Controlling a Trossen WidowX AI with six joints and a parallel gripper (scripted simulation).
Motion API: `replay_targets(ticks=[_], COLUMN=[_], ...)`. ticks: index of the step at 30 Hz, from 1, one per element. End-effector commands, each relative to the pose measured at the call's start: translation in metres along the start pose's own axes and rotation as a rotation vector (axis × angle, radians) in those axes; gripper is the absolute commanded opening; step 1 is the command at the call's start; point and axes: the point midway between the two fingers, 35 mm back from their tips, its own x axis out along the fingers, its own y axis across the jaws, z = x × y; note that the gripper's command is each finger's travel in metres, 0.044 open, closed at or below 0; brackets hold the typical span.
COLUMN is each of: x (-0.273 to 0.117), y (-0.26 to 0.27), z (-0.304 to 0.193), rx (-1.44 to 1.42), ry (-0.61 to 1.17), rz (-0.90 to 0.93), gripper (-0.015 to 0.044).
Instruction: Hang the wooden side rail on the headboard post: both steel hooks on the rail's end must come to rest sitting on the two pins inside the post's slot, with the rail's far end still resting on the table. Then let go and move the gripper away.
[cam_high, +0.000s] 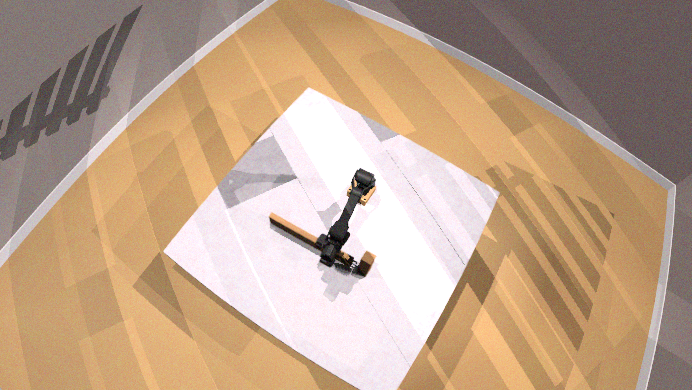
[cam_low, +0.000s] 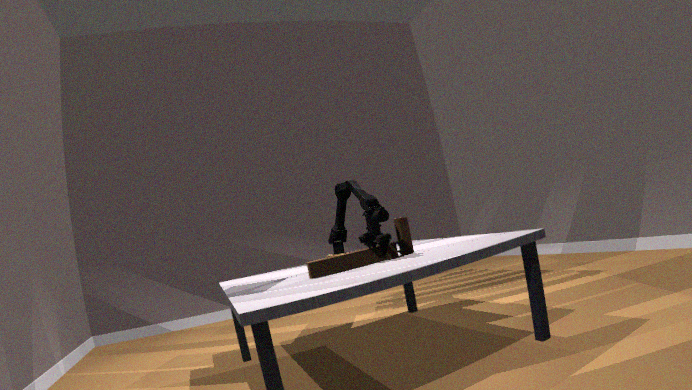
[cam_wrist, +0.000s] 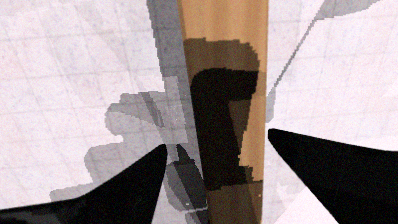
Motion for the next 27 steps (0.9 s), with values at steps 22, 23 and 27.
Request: replay_targets(ticks=[22,23,27], x=[0.0024,0.0024,0.0024], y=[0.0002,0.0002,-0.0001], z=[0.0008,0.0008,0.0008], rx=[0.006,0.006,0.008], ry=[-0.005,-0.005,-0.005], rz=[0.003,0.003,0.003], gripper=[0.0,0.0,0.0])
